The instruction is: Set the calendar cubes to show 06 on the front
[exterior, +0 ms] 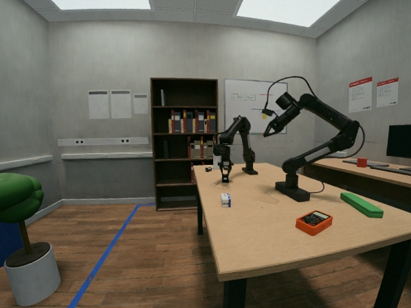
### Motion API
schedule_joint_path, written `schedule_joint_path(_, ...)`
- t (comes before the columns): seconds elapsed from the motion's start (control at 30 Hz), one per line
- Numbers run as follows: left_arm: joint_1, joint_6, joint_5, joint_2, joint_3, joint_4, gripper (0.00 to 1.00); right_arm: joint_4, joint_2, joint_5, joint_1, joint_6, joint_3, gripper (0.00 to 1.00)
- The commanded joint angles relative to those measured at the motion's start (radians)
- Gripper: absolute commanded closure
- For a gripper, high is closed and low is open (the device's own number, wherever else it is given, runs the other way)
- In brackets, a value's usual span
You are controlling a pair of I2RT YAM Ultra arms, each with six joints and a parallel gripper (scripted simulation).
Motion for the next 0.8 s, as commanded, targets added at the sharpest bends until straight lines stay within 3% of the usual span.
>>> schedule_joint_path(0.0,0.004,0.005,0.008,-0.017,0.032,-0.004,0.0,0.006,0.012,-0.01,0.0,-0.007,0.0,0.67)
schedule_joint_path(0.17,0.004,0.005,0.008,-0.017,0.032,-0.004,0.0,0.001,0.013,-0.01,-0.004,-0.011,0.002,0.74)
schedule_joint_path(0.23,0.004,0.005,0.008,-0.017,0.032,-0.004,0.0,0.001,0.014,-0.01,-0.007,-0.011,0.003,0.97)
schedule_joint_path(0.27,0.004,0.005,0.008,-0.017,0.032,-0.004,0.0,0.001,0.014,-0.01,-0.007,-0.012,0.004,1.0)
schedule_joint_path(0.3,0.004,0.005,0.008,-0.017,0.032,-0.004,0.0,0.001,0.014,-0.01,-0.007,-0.011,0.005,1.0)
schedule_joint_path(0.37,0.004,0.005,0.008,-0.017,0.032,-0.004,0.0,-0.012,0.013,-0.01,-0.008,-0.01,0.012,0.77)
schedule_joint_path(0.4,0.004,0.005,0.008,-0.017,0.032,-0.004,0.0,-0.022,0.001,-0.01,-0.008,-0.011,0.021,0.74)
schedule_joint_path(0.77,0.003,0.004,0.016,-0.017,0.032,-0.005,0.0,-0.182,-0.058,-0.01,-0.009,-0.011,0.134,0.74)
